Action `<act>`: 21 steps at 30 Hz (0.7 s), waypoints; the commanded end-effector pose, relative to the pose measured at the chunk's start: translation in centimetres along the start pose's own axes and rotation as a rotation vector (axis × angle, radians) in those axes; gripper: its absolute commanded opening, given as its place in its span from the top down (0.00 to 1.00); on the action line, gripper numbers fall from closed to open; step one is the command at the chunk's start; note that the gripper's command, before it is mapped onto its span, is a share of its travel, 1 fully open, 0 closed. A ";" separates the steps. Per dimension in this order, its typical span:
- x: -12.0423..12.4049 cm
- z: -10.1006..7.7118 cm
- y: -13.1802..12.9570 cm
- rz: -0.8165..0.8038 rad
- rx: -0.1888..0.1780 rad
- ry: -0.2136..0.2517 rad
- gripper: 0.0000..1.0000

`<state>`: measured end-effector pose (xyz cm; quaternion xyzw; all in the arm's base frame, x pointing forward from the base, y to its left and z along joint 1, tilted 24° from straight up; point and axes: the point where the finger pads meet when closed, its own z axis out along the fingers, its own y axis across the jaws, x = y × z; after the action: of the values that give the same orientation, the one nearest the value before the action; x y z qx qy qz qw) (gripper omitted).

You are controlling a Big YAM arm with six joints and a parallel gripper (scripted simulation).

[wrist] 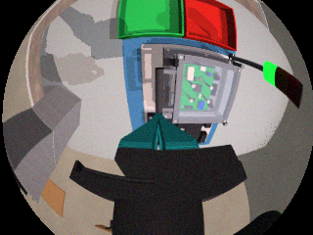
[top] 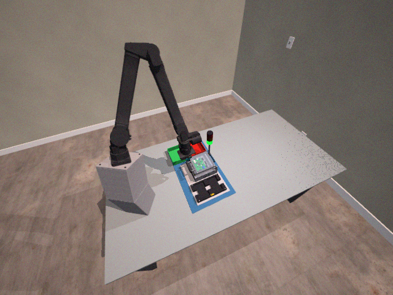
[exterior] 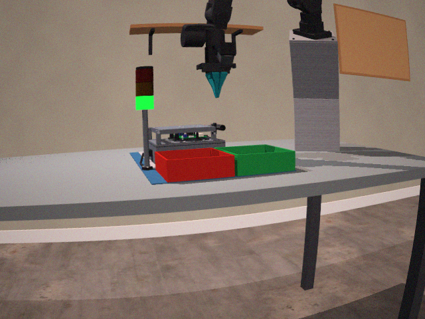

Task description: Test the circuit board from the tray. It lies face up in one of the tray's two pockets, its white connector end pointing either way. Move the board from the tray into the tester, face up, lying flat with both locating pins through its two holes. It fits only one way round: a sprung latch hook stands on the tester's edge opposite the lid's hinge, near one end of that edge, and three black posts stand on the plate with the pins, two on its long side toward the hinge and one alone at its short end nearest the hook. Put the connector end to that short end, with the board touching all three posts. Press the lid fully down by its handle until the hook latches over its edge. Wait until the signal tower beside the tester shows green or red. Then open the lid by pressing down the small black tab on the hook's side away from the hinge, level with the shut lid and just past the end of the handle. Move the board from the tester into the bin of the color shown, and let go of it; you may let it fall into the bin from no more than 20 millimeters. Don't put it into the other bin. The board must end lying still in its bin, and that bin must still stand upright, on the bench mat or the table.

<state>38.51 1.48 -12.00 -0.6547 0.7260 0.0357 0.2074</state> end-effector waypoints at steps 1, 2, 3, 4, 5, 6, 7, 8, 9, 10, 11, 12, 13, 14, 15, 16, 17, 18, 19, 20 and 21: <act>0.2 -1.4 -0.5 0.002 0.017 -0.002 1.00; 0.2 -1.5 -0.6 0.001 0.018 -0.002 1.00; 0.2 -1.6 -0.7 0.000 0.020 -0.002 1.00; 0.2 -1.6 -0.7 0.000 0.020 -0.002 1.00; 0.2 -1.6 -0.7 0.000 0.020 -0.002 1.00; -0.6 -1.5 -0.7 -0.019 0.015 -0.007 1.00; -0.4 -1.7 -0.6 -0.016 0.014 -0.007 1.00; -0.2 -1.8 -0.5 -0.010 0.014 -0.005 1.00; 0.0 -2.0 -0.5 -0.004 0.015 -0.003 1.00; 0.2 -2.2 -0.5 -0.001 0.017 -0.002 1.00; 0.2 -2.3 -0.6 0.001 0.019 -0.002 1.00; 0.2 -2.4 -0.7 0.000 0.021 -0.002 1.00; 0.2 -2.5 -0.7 -0.001 0.021 -0.002 1.00; 0.0 -2.4 -0.7 -0.005 0.019 -0.003 1.00; -0.2 -2.4 -0.6 -0.008 0.016 -0.005 1.00; -0.2 -2.4 -0.6 -0.008 0.016 -0.005 1.00; -0.2 -2.5 -0.6 -0.006 0.016 -0.004 1.00; -0.1 -2.4 -0.5 -0.005 0.014 -0.004 1.00; -0.1 -2.2 -0.3 -0.002 0.008 -0.004 1.00; -0.1 -2.2 -0.3 -0.002 0.006 -0.004 1.00; -0.1 -2.2 -0.3 -0.002 0.006 -0.004 1.00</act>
<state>38.27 0.96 -10.46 -0.6542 0.7261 0.0342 0.2087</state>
